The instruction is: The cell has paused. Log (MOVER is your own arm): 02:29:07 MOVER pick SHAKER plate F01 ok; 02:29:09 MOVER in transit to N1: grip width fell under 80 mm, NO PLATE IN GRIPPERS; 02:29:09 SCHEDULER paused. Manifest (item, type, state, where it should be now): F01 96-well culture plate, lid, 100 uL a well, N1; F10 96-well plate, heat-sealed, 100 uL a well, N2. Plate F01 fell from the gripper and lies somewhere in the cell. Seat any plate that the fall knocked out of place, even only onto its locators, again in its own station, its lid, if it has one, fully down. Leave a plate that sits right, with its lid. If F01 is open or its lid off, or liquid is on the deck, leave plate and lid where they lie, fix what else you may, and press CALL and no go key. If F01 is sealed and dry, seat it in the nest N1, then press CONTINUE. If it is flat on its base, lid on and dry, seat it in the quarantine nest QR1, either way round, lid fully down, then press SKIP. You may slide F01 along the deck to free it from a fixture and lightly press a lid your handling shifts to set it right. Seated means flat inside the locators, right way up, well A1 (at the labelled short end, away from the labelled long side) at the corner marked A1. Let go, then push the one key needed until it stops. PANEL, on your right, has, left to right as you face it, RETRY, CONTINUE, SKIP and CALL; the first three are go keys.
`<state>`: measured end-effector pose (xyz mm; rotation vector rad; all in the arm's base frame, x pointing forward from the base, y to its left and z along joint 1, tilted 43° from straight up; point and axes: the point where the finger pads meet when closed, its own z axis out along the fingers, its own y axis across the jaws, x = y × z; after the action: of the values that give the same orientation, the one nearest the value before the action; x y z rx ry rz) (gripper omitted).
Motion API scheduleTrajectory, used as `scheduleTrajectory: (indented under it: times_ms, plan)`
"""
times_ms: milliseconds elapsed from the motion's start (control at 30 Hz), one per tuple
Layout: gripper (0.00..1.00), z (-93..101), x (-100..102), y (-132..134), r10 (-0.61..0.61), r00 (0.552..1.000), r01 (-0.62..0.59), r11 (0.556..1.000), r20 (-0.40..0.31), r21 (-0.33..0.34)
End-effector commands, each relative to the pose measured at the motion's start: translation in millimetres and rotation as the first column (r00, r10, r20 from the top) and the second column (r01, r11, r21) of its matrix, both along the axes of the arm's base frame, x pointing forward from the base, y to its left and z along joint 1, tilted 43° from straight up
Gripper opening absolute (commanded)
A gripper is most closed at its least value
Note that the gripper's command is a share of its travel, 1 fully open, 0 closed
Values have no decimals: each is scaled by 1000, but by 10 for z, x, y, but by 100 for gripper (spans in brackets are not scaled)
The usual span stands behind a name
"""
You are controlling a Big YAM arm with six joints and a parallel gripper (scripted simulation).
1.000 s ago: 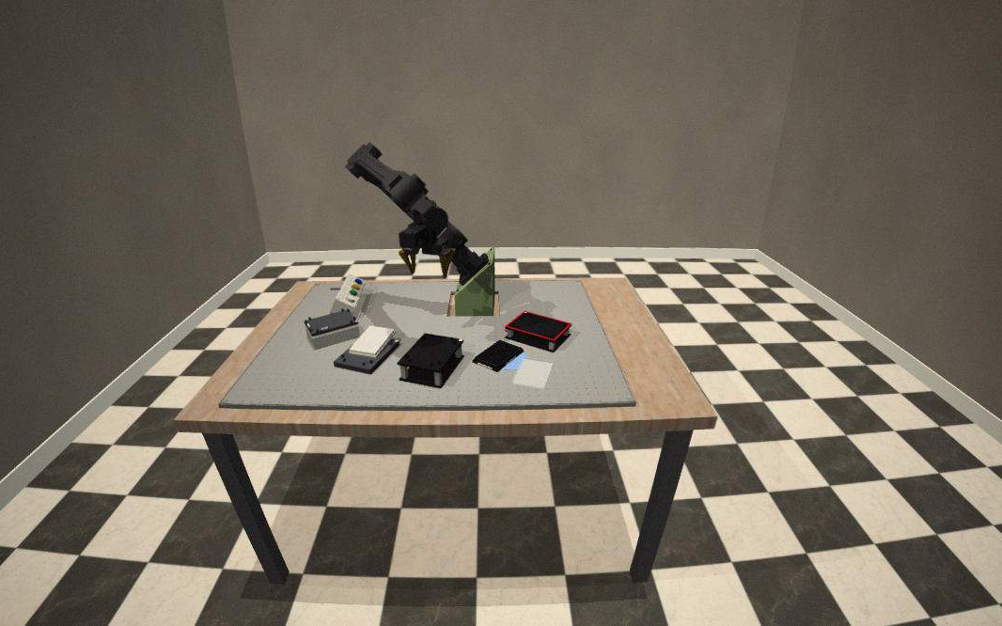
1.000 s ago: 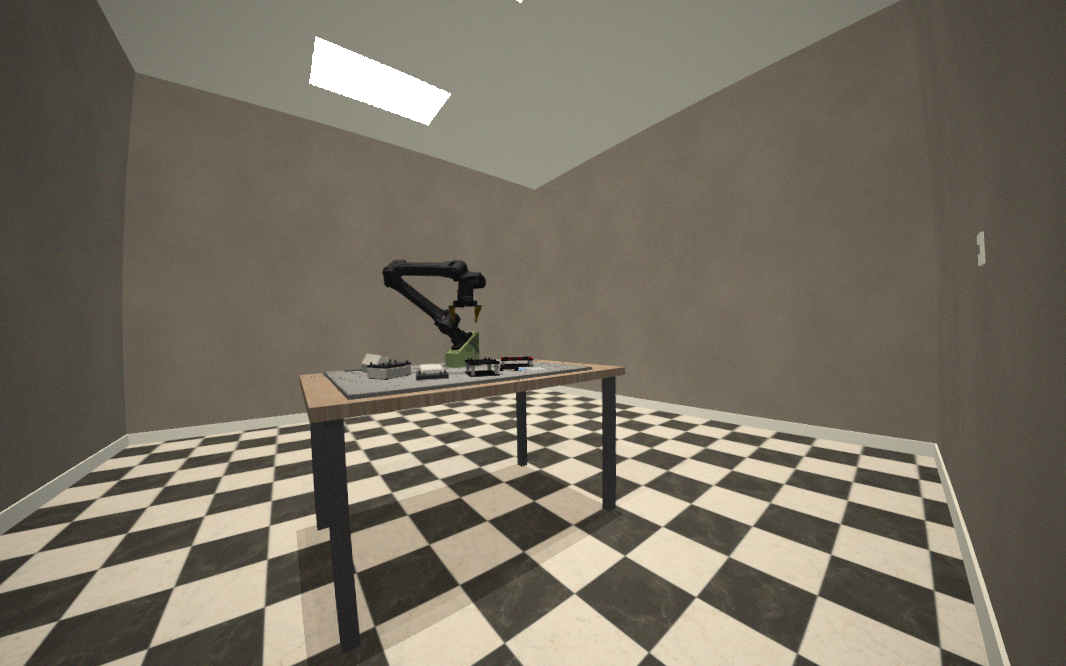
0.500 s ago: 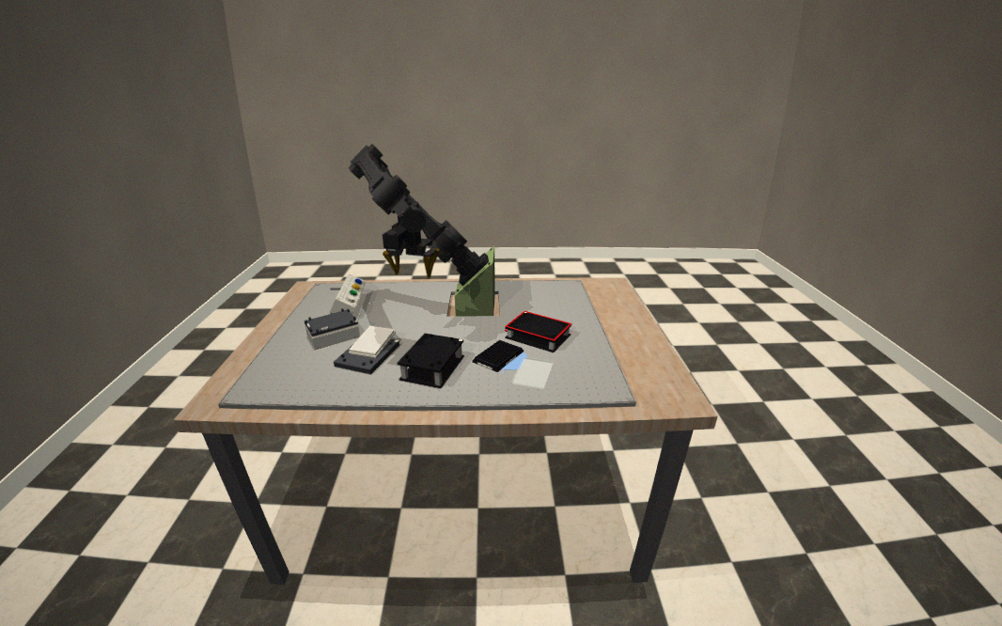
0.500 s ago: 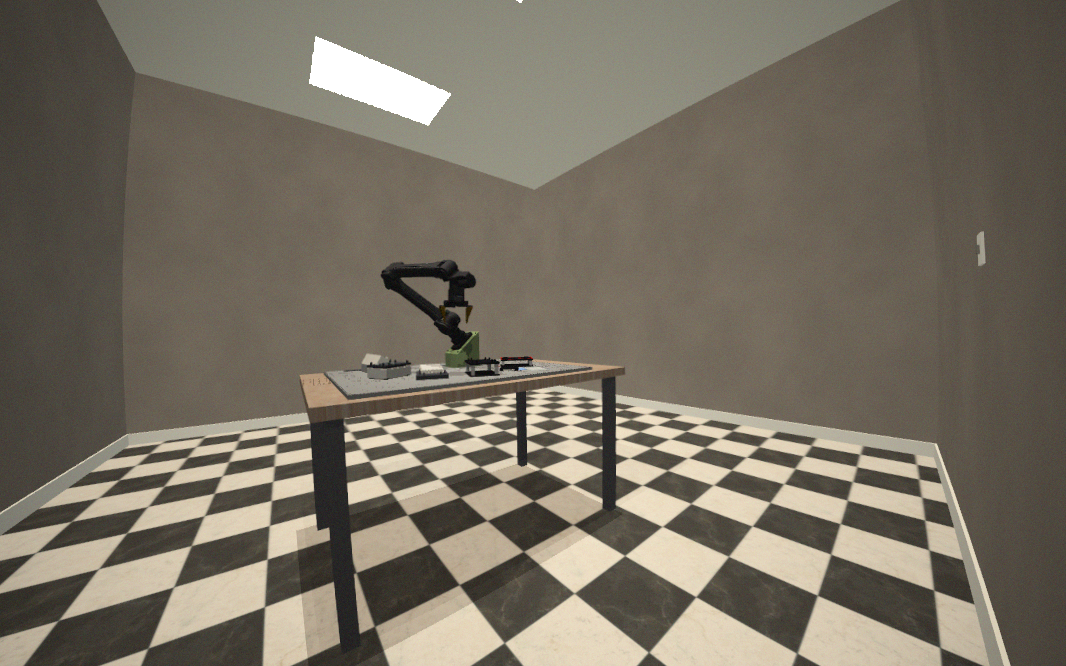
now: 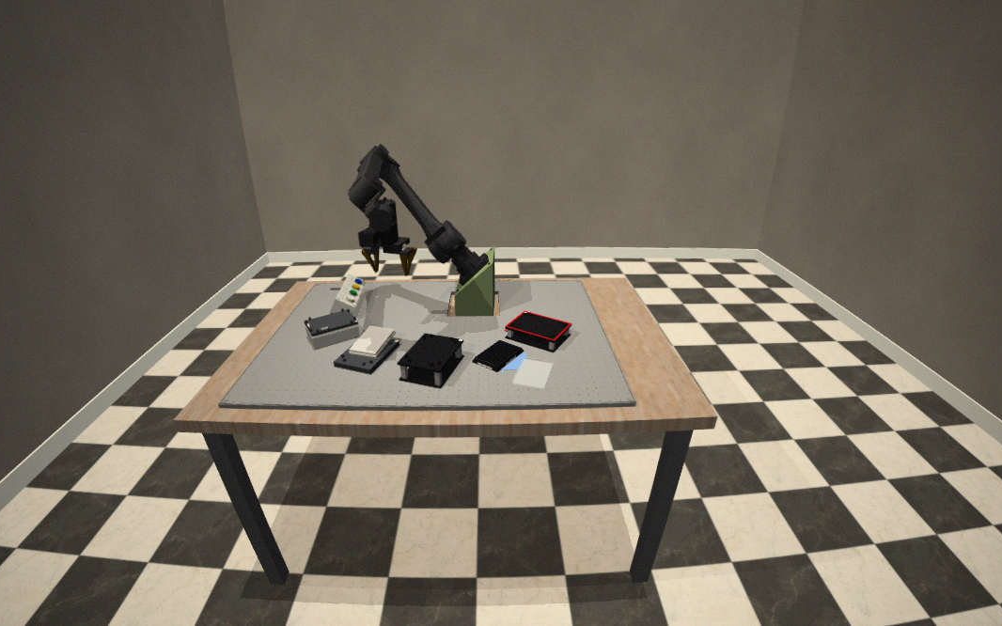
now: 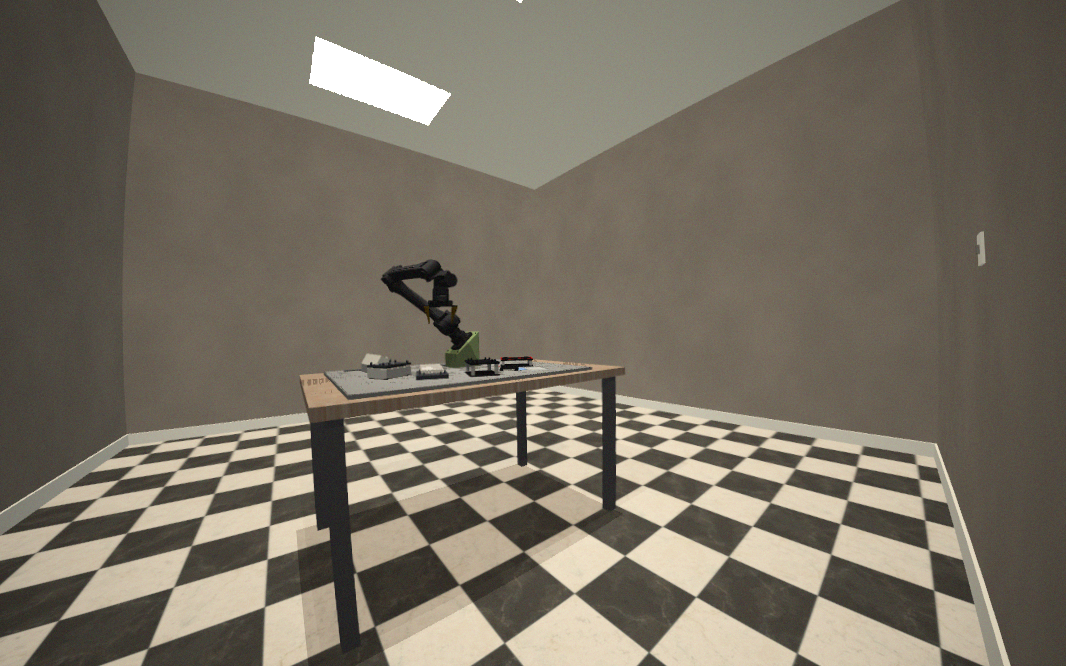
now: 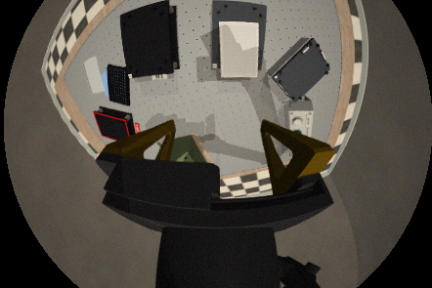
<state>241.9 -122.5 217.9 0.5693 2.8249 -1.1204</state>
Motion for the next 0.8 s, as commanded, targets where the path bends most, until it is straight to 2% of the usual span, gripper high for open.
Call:
scheduleTrajectory:
  times_ms: [0,67,133,167,233,267,367,767]
  plan:
    - [100,332,45,-120,32,999,-32,999,36,-5]
    - [100,384,23,-173,32,999,-32,999,40,-6]
    - [100,229,-56,-133,44,999,-44,999,0,0]
    - [100,154,-24,-95,60,998,-59,998,-29,5]
    - [100,263,-5,-132,38,999,-38,999,10,0]
    - [100,281,80,-210,32,999,-32,999,17,-2]
    - [100,310,136,-253,32,999,-32,999,26,-4]
    - [100,196,528,-716,32,999,-32,999,24,-8]
